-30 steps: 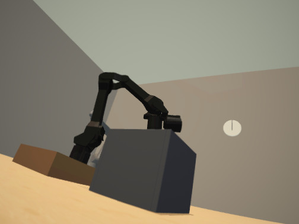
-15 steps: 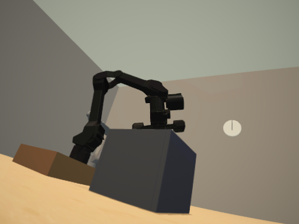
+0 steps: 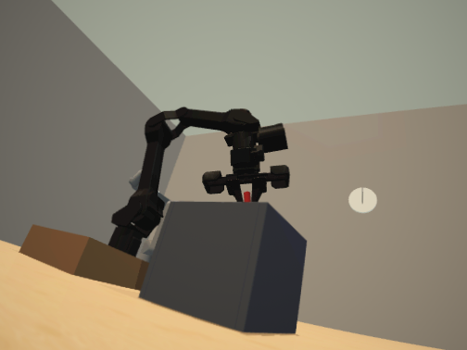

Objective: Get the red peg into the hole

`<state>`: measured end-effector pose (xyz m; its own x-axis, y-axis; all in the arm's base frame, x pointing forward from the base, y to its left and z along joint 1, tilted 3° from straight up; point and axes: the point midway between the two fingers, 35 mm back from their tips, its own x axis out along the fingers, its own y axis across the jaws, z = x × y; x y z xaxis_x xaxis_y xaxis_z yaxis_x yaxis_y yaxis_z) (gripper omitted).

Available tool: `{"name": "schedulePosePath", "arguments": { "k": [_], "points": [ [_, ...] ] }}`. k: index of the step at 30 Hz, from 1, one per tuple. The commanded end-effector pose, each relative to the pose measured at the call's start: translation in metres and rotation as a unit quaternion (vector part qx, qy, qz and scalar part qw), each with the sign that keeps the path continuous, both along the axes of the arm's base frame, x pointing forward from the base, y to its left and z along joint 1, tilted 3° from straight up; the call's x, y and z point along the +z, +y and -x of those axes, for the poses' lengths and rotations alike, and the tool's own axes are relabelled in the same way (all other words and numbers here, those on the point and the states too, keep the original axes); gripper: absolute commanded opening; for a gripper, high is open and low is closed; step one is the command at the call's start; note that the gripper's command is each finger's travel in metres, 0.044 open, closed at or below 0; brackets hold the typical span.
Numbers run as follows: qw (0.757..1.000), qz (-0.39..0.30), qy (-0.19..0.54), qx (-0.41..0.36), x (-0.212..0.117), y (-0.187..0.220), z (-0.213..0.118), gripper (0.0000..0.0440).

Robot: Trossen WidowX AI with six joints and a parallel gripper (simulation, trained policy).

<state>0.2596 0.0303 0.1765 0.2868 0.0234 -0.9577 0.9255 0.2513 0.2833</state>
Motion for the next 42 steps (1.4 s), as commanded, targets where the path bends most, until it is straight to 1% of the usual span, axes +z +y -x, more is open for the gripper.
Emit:
{"name": "schedulePosePath", "arguments": {
  "k": [1, 23, 33, 42],
  "points": [
    [1.000, 0.011, 0.007, -0.008, 0.000, -0.013, -0.002, 0.0000],
    [0.998, 0.018, 0.047, -0.034, -0.017, -0.068, -0.017, 0.0000],
    [0.997, 0.016, 0.066, -0.038, -0.038, -0.088, -0.025, 0.0000],
    [0.997, 0.007, 0.073, -0.036, -0.062, -0.098, -0.033, 0.0000]
  ]
}}
